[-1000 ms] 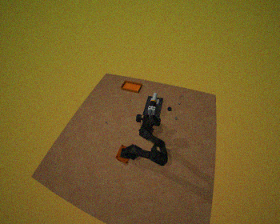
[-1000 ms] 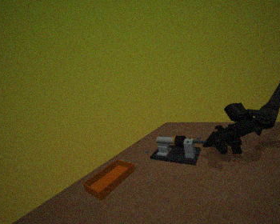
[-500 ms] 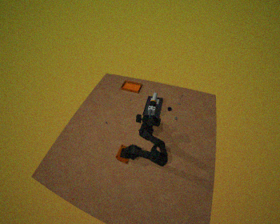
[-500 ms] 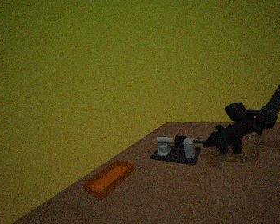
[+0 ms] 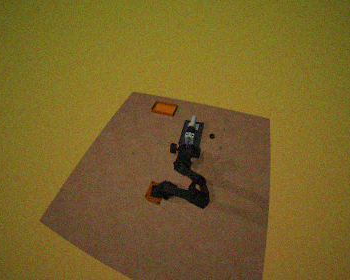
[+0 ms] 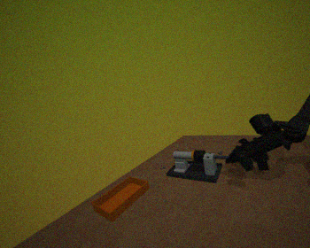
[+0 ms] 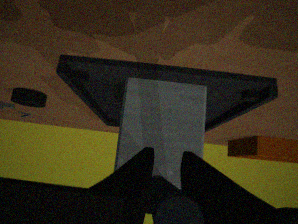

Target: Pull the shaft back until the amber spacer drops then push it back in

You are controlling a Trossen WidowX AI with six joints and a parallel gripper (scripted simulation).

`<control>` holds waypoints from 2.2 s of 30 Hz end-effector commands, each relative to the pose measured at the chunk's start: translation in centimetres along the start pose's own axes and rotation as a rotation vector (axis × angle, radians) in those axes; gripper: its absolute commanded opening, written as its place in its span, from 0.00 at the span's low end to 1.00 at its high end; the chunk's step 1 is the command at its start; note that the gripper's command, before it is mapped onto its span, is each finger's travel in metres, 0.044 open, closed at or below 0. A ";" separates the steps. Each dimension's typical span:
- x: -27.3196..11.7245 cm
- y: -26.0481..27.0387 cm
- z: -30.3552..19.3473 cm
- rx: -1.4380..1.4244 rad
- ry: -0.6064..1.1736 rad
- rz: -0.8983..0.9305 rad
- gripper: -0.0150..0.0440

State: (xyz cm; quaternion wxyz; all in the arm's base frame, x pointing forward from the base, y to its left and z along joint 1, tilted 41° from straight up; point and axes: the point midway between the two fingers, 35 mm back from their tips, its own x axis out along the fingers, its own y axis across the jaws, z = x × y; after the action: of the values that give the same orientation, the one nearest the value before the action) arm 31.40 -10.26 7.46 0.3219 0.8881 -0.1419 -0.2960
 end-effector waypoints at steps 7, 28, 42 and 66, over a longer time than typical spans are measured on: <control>-0.1 -0.1 0.1 -0.003 0.001 -0.002 0.25; -0.3 -0.1 0.2 -0.003 0.001 -0.002 0.25; -0.4 -0.1 0.3 -0.003 0.001 -0.002 0.25; -0.7 -0.1 0.4 -0.003 0.001 -0.002 0.25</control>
State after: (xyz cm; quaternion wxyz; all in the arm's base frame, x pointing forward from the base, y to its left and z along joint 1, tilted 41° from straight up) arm 30.71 -10.16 7.50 0.3219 0.8880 -0.1418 -0.2962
